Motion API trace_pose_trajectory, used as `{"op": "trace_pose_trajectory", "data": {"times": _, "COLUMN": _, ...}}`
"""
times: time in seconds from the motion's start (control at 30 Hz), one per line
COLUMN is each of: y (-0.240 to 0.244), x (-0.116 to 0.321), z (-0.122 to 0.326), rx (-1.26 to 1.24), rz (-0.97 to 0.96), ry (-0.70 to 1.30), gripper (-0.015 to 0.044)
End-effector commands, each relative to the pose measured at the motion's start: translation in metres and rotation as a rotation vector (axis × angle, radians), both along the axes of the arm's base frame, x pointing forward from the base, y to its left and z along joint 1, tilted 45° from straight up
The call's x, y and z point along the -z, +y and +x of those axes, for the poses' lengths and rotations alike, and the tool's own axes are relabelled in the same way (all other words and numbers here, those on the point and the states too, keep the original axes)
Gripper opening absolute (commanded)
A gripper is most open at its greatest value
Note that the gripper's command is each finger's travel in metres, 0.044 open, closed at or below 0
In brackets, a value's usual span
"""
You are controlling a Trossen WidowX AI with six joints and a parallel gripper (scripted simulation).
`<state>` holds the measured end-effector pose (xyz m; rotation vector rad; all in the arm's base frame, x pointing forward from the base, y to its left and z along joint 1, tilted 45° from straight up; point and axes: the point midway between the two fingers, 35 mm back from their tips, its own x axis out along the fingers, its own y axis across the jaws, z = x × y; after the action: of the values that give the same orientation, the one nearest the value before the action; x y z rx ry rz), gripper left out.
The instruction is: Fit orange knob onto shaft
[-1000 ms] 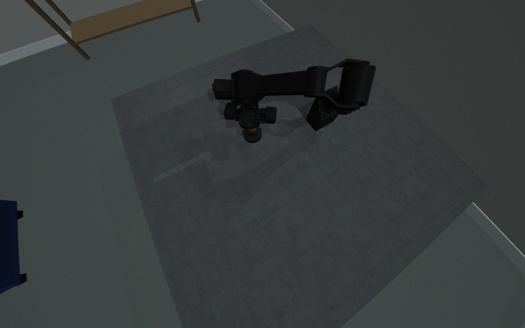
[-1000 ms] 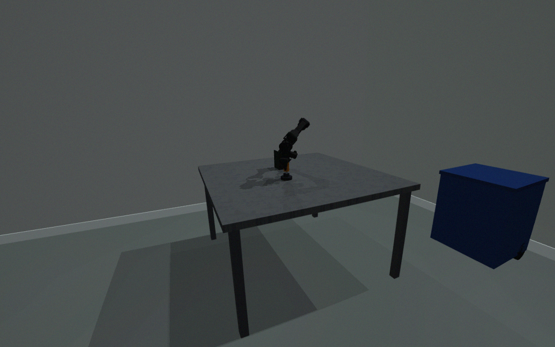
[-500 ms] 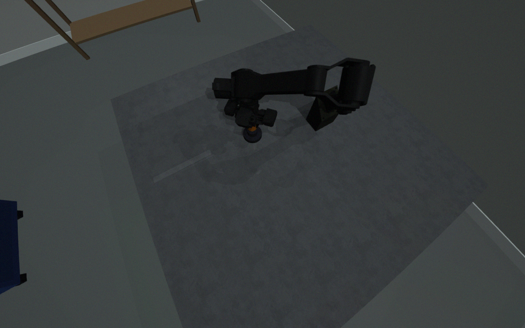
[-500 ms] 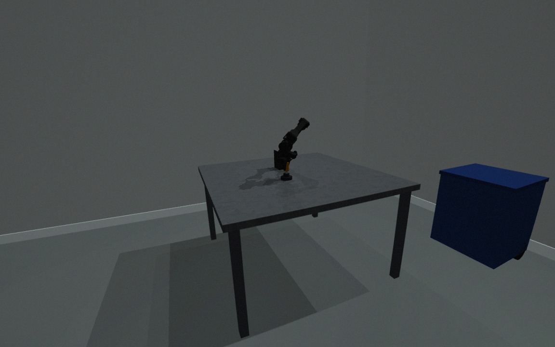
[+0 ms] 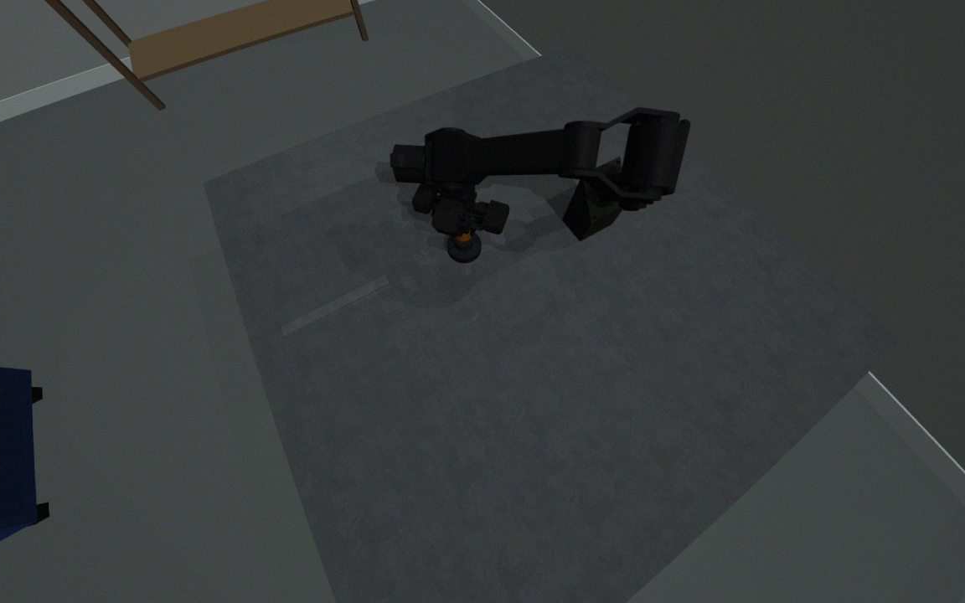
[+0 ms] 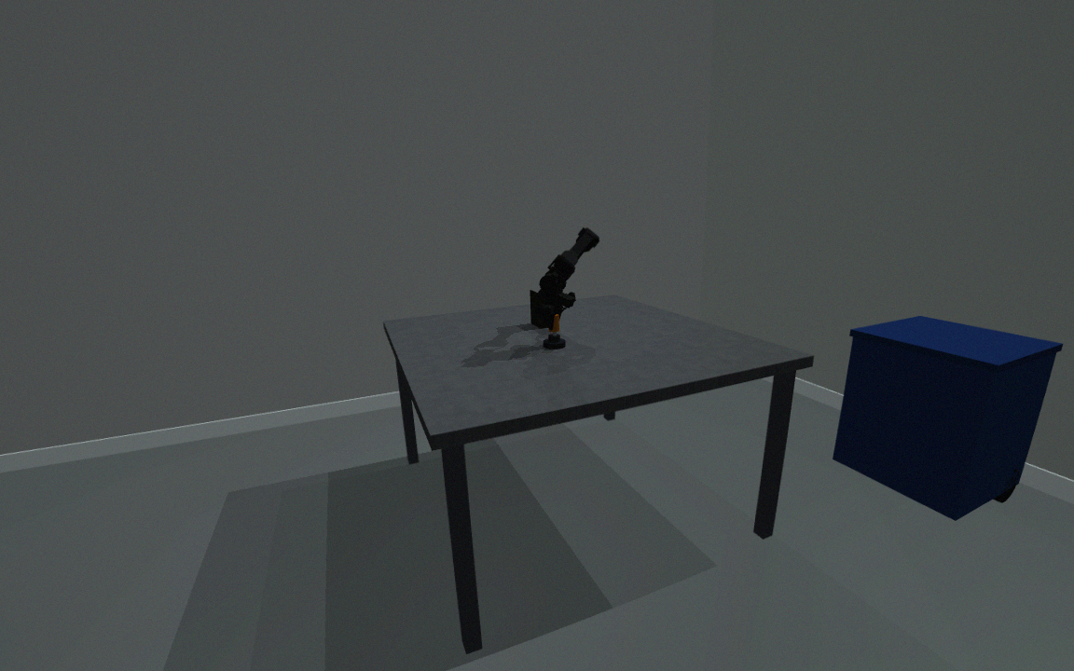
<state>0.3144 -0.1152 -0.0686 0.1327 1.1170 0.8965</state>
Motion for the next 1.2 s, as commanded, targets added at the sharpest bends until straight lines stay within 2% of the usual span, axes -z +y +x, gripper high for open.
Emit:
{"op": "trace_pose_trajectory", "data": {"times": 0.0, "y": -0.0017, "x": -0.0032, "z": 0.0004, "rx": 0.004, "rz": 0.002, "ry": -0.002, "gripper": 0.0000}}
{"op": "trace_pose_trajectory", "data": {"times": 0.33, "y": -0.0024, "x": -0.0023, "z": -0.0001, "rx": 0.154, "rz": 0.031, "ry": 0.141, "gripper": 0.0000}}
{"op": "trace_pose_trajectory", "data": {"times": 1.17, "y": -0.0016, "x": -0.0045, "z": 0.0006, "rx": 0.154, "rz": 0.031, "ry": 0.141, "gripper": 0.0000}}
